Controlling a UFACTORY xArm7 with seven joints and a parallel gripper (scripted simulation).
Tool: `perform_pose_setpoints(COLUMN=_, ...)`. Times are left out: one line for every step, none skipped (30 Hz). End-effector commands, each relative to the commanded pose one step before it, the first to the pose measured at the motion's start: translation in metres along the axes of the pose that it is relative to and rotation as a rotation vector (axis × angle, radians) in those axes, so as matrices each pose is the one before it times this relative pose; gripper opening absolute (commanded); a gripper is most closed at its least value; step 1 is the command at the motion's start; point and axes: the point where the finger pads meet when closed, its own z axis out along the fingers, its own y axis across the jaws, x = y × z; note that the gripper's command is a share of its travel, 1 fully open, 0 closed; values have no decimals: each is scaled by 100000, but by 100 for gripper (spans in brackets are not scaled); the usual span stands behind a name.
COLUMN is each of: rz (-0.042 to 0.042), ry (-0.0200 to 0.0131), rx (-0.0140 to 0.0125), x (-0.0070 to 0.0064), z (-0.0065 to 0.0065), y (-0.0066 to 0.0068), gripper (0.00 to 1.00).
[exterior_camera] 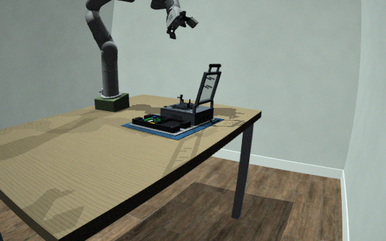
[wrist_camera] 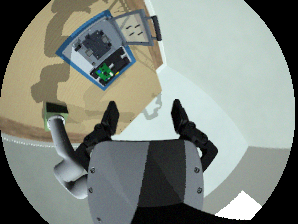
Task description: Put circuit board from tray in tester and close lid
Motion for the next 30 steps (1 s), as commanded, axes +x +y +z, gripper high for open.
perform_pose_setpoints(rz=-443, ry=196, rx=316, x=-9, z=-52, y=141, gripper=100)
perform_pose_setpoints(rz=0, ry=0, rx=0, x=0, z=0, y=0, gripper=100)
perform_pose_setpoints(rz=0, ry=0, rx=0, x=0, z=0, y=0, gripper=100)
perform_pose_setpoints(rz=0, ry=0, rx=0, x=0, z=0, y=0, gripper=100)
perform_pose_setpoints(rz=0, ry=0, rx=0, x=0, z=0, y=0, gripper=100)
perform_pose_setpoints(rz=0, ry=0, rx=0, x=0, z=0, y=0, gripper=100)
perform_pose_setpoints(rz=-3278, ry=191, rx=6097, x=-1317, z=1339, y=192, gripper=100)
perform_pose_setpoints(rz=-3261, ry=755, rx=5949, x=-1248, z=1291, y=105, gripper=100)
perform_pose_setpoints(rz=0, ry=0, rx=0, x=0, z=0, y=0, gripper=100)
perform_pose_setpoints(rz=0, ry=0, rx=0, x=0, z=0, y=0, gripper=100)
perform_pose_setpoints(rz=0, ry=0, rx=0, x=0, z=0, y=0, gripper=100)
perform_pose_setpoints(rz=0, ry=0, rx=0, x=0, z=0, y=0, gripper=100)
perform_pose_setpoints(rz=0, ry=0, rx=0, x=0, z=0, y=0, gripper=100)
perform_pose_setpoints(rz=0, ry=0, rx=0, x=0, z=0, y=0, gripper=100)
perform_pose_setpoints(rz=0, ry=0, rx=0, x=0, z=0, y=0, gripper=100)
perform_pose_setpoints(rz=0, ry=0, rx=0, x=0, z=0, y=0, gripper=100)
perform_pose_setpoints(rz=0, ry=0, rx=0, x=0, z=0, y=0, gripper=100)
perform_pose_setpoints(rz=0, ry=0, rx=0, x=0, z=0, y=0, gripper=100)
perform_pose_setpoints(rz=0, ry=0, rx=0, x=0, z=0, y=0, gripper=100)
perform_pose_setpoints(rz=0, ry=0, rx=0, x=0, z=0, y=0, gripper=100)
perform_pose_setpoints(rz=0, ry=0, rx=0, x=0, z=0, y=0, gripper=100)
perform_pose_setpoints(rz=0, ry=0, rx=0, x=0, z=0, y=0, gripper=100)
perform_pose_setpoints(rz=0, ry=0, rx=0, x=0, z=0, y=0, gripper=100)
perform_pose_setpoints(rz=-3227, ry=1260, rx=5724, x=-1171, z=1238, y=29, gripper=100)
perform_pose_setpoints(rz=-3175, ry=1694, rx=5434, x=-1090, z=1181, y=-34, gripper=100)
perform_pose_setpoints(rz=0, ry=0, rx=0, x=0, z=0, y=0, gripper=100)
perform_pose_setpoints(rz=0, ry=0, rx=0, x=0, z=0, y=0, gripper=100)
perform_pose_setpoints(rz=0, ry=0, rx=0, x=0, z=0, y=0, gripper=100)
perform_pose_setpoints(rz=0, ry=0, rx=0, x=0, z=0, y=0, gripper=100)
perform_pose_setpoints(rz=0, ry=0, rx=0, x=0, z=0, y=0, gripper=100)
